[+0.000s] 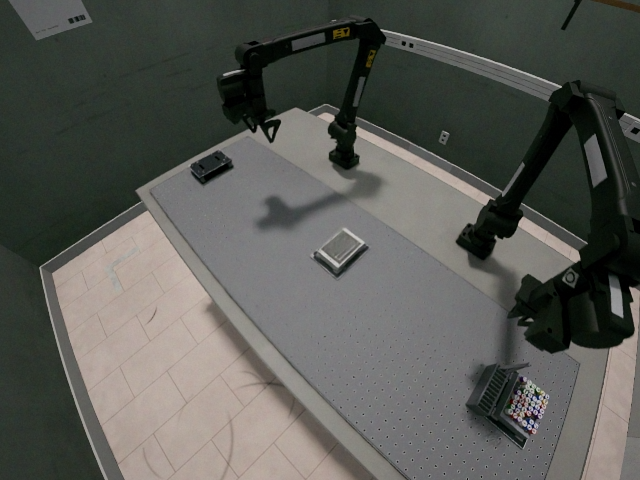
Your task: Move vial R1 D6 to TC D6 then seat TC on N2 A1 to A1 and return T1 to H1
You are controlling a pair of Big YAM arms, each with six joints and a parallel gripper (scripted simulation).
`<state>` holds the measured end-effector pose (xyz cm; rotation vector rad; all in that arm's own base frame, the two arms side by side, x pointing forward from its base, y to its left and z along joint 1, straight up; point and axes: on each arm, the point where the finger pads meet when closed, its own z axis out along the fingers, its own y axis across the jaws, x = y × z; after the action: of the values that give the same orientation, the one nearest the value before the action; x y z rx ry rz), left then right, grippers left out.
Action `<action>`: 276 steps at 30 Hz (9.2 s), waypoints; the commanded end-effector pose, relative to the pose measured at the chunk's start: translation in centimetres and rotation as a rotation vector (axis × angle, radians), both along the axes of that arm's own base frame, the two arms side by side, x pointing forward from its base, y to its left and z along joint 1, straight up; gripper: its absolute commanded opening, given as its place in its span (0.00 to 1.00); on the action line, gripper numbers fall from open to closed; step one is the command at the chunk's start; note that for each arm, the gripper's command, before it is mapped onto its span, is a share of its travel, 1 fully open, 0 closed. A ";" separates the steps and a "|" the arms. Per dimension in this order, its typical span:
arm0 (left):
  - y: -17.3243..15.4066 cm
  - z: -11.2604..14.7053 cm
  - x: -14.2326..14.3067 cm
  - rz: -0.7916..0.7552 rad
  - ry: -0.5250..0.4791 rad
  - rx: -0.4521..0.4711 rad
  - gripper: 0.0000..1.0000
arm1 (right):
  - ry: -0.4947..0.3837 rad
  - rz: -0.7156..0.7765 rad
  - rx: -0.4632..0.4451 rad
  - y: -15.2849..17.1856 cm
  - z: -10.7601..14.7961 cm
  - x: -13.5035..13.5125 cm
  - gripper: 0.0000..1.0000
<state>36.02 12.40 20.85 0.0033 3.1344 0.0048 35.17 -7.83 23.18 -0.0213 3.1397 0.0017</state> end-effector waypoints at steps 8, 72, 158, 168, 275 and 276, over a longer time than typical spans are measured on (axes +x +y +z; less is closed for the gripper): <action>4.1 0.5 2.6 -0.030 -0.049 0.021 0.24 | -0.033 -0.009 -0.009 -0.2 1.2 0.7 1.00; 10.4 -2.9 3.1 -0.030 -0.024 0.016 0.24 | -0.033 -0.009 -0.009 -0.2 1.2 0.7 1.00; 10.8 -11.7 2.8 -0.034 -0.010 0.007 0.24 | -0.033 -0.009 -0.009 -0.2 1.2 0.7 1.00; 10.8 -10.8 2.9 -0.033 -0.018 0.012 0.24 | -0.033 -0.009 -0.009 -0.2 1.2 0.7 1.00; 11.2 -7.7 3.4 -0.033 -0.037 0.024 0.08 | -0.033 -0.009 -0.009 -0.2 1.2 0.7 1.00; 11.3 -7.3 3.6 -0.033 -0.043 0.028 0.08 | -0.033 -0.009 -0.009 -0.2 1.2 0.7 1.00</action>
<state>38.25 22.39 10.76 0.0479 3.1415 0.0011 35.17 -7.83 23.17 -0.0212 3.1398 0.0018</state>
